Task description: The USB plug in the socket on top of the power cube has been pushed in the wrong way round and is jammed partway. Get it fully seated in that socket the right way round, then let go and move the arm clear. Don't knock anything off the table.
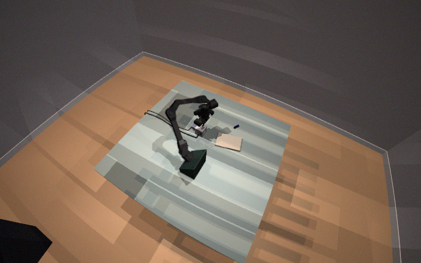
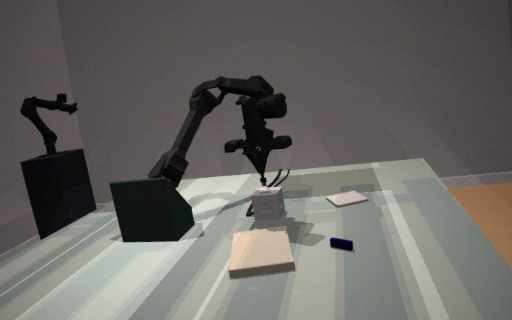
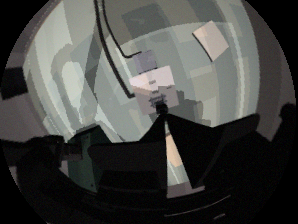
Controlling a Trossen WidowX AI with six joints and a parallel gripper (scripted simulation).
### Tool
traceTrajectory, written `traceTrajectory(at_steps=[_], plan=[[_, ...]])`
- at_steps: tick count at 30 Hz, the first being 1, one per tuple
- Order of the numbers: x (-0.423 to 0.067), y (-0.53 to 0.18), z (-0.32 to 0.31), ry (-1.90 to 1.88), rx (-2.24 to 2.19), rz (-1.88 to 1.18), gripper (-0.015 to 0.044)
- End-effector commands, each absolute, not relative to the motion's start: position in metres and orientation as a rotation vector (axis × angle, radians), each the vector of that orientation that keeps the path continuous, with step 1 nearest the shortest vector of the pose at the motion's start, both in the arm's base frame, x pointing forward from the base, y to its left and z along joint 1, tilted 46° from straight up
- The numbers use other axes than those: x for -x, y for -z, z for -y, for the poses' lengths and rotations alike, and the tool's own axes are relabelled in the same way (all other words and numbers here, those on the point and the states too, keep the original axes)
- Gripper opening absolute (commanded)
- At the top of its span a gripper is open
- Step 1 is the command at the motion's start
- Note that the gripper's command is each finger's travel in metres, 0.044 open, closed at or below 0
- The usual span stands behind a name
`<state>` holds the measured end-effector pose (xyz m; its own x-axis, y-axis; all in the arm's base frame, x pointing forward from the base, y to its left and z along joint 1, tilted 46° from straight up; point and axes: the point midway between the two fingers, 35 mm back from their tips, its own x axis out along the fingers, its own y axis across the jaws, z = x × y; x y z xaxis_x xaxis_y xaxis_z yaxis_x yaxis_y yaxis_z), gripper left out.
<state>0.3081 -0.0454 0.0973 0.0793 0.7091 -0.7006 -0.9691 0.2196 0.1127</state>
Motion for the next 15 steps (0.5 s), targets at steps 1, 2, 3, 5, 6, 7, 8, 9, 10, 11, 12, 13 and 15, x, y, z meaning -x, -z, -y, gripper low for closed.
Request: traceTrajectory(at_steps=[1, 2, 3, 5, 6, 7, 8, 9, 10, 11, 12, 13, 15], plan=[[-0.3078, -0.0968, 0.0451, -1.271, 0.350, -0.801, 0.0000], [-0.3078, -0.0968, 0.0451, -1.259, 0.329, -0.817, 0.0000], [-0.3078, -0.0968, 0.0451, -1.248, 0.308, -0.833, 0.0000], [-0.3078, -0.0968, 0.0451, -1.224, 0.266, -0.864, 0.0000], [-0.3078, -0.0968, 0.0451, -1.212, 0.245, -0.879, 0.0000], [-0.3078, -0.0968, 0.0451, -1.200, 0.224, -0.894, 0.0000], [-0.3078, -0.0968, 0.0451, -1.188, 0.203, -0.909, 0.0000], [-0.3078, -0.0968, 0.0451, -1.175, 0.182, -0.924, 0.0000], [-0.3078, -0.0968, 0.0451, -1.162, 0.161, -0.939, 0.0000], [-0.3078, -0.0968, 0.0451, -1.150, 0.140, -0.954, 0.0000], [-0.3078, -0.0968, 0.0451, -1.137, 0.119, -0.969, 0.0000], [-0.3078, -0.0968, 0.0451, -1.124, 0.098, -0.983, 0.0000], [-0.3078, -0.0968, 0.0451, -1.097, 0.055, -1.012, 0.0000]])
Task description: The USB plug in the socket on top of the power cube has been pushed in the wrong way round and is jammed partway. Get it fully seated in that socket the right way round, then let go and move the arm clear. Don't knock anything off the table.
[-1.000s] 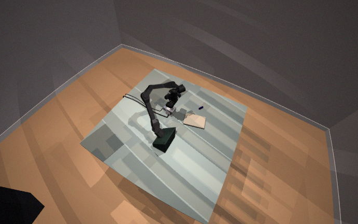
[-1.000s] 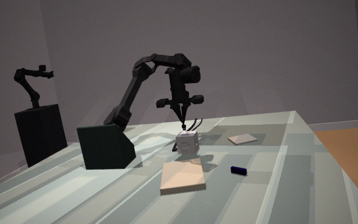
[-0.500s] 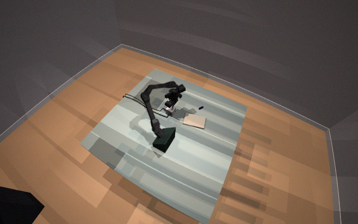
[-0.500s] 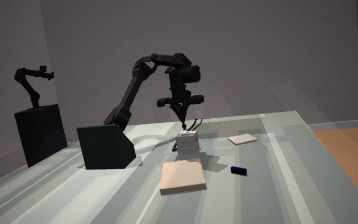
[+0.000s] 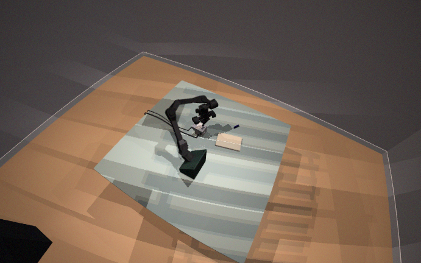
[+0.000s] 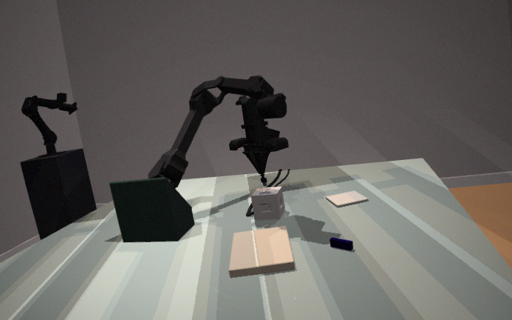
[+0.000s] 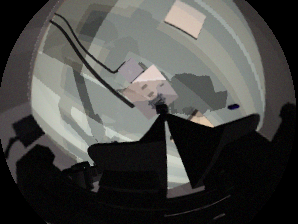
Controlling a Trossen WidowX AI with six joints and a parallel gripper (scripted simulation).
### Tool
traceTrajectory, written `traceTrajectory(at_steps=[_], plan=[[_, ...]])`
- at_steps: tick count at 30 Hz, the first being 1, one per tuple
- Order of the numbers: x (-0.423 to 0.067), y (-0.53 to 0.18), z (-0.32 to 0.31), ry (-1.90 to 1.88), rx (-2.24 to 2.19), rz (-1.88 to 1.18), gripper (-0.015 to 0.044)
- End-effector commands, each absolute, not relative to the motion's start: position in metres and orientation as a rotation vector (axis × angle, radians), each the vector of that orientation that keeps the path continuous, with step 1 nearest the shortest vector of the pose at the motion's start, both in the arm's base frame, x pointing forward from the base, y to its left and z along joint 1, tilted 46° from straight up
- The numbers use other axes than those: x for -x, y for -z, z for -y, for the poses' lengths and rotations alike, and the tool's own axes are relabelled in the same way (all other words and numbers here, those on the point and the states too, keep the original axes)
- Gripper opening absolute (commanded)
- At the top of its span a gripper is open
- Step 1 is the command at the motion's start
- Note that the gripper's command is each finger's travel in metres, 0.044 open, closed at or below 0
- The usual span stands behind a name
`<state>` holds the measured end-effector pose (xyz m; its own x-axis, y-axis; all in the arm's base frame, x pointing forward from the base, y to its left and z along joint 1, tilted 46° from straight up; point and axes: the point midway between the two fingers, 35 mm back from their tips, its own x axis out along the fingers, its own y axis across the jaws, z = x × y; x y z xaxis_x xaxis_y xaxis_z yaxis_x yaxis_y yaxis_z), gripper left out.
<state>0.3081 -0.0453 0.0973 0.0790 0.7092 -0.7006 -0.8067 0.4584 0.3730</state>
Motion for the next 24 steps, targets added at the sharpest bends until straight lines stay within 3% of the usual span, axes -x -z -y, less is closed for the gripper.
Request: traceTrajectory(at_steps=[1, 24], plan=[[-0.3078, -0.0968, 0.0451, -1.084, 0.034, -1.026, 0.0000], [-0.3078, -0.0968, 0.0451, -0.738, -0.451, -1.316, 0.0000]])
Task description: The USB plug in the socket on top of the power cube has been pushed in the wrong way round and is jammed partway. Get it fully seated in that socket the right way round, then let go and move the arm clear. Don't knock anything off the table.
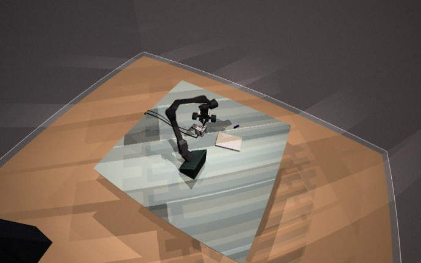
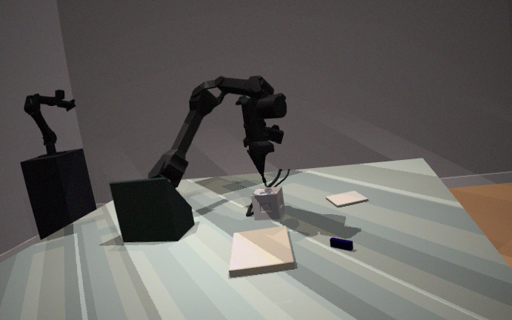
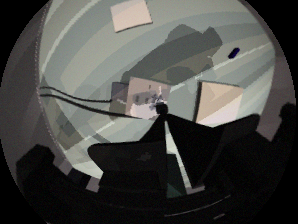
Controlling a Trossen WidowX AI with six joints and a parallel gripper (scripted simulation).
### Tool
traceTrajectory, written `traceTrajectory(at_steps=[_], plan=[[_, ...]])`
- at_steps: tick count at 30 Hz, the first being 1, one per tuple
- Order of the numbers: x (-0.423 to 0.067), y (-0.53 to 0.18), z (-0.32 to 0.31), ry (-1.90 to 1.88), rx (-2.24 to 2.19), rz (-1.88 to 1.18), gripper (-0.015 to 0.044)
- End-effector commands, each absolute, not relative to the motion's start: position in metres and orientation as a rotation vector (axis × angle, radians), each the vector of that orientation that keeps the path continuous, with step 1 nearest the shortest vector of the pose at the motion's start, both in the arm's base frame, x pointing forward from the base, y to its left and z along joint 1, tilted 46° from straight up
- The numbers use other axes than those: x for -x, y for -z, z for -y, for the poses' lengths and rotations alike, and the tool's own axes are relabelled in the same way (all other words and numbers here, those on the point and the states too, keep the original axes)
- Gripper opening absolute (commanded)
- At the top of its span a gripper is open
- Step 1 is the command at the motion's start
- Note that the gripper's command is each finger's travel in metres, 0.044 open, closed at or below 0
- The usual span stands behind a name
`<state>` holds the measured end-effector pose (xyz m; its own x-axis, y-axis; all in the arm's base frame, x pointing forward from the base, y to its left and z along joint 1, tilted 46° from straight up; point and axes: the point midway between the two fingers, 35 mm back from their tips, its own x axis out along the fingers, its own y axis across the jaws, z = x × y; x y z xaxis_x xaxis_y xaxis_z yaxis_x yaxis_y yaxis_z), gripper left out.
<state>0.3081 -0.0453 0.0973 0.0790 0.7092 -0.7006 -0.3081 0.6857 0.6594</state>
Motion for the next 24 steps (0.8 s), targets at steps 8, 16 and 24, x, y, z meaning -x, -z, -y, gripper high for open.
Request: traceTrajectory(at_steps=[8, 16, 24], plan=[[-0.3078, -0.0968, 0.0451, -0.603, -0.618, -1.399, 0.0000], [-0.3078, -0.0968, 0.0451, -0.459, -0.784, -1.473, 0.0000], [-0.3078, -0.0968, 0.0451, -0.307, -0.949, -1.538, 0.0000]])
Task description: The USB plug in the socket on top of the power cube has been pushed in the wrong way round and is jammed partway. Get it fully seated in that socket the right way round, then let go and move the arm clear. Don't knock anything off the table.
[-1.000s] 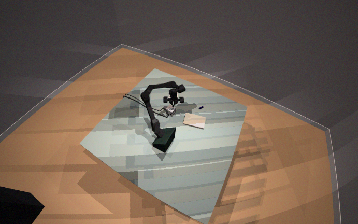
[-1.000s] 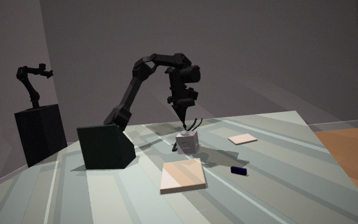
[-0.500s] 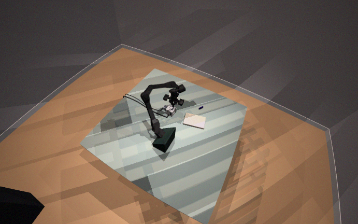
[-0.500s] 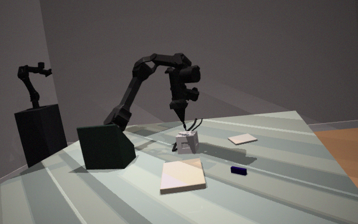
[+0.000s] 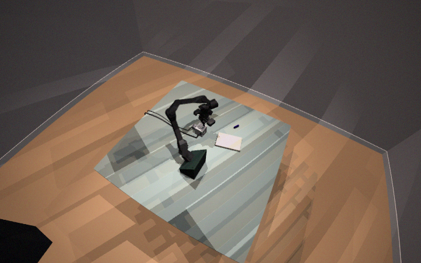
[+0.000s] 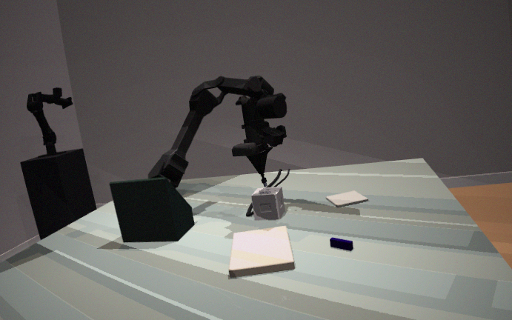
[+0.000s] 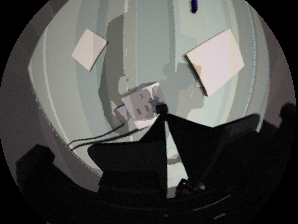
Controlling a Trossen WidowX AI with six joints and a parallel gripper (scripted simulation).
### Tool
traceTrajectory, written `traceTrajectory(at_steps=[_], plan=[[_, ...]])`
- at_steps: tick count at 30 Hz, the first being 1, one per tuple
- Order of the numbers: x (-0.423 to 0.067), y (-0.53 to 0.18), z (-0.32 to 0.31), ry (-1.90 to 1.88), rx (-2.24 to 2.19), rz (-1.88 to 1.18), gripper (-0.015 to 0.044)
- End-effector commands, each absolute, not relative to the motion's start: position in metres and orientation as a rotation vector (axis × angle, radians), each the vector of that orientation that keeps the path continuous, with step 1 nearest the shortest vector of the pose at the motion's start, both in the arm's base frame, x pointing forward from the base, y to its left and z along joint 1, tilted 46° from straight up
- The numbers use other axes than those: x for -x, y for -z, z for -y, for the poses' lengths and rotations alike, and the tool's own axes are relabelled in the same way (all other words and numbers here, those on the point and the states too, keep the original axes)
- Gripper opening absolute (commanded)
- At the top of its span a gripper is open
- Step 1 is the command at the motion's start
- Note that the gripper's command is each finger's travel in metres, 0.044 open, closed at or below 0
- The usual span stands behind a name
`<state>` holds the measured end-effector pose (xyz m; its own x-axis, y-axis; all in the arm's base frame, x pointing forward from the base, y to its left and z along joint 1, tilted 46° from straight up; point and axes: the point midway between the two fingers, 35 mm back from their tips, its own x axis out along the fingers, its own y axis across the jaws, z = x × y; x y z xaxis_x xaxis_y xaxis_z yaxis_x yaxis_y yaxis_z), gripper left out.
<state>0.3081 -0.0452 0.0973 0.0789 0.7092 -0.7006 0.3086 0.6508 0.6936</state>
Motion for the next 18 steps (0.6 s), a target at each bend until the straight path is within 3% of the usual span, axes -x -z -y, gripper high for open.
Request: traceTrajectory(at_steps=[1, 18], plan=[[-0.3078, -0.0968, 0.0451, -0.288, -0.970, -1.545, 0.0000], [-0.3078, -0.0968, 0.0451, 0.063, -1.312, -1.643, 0.0000]])
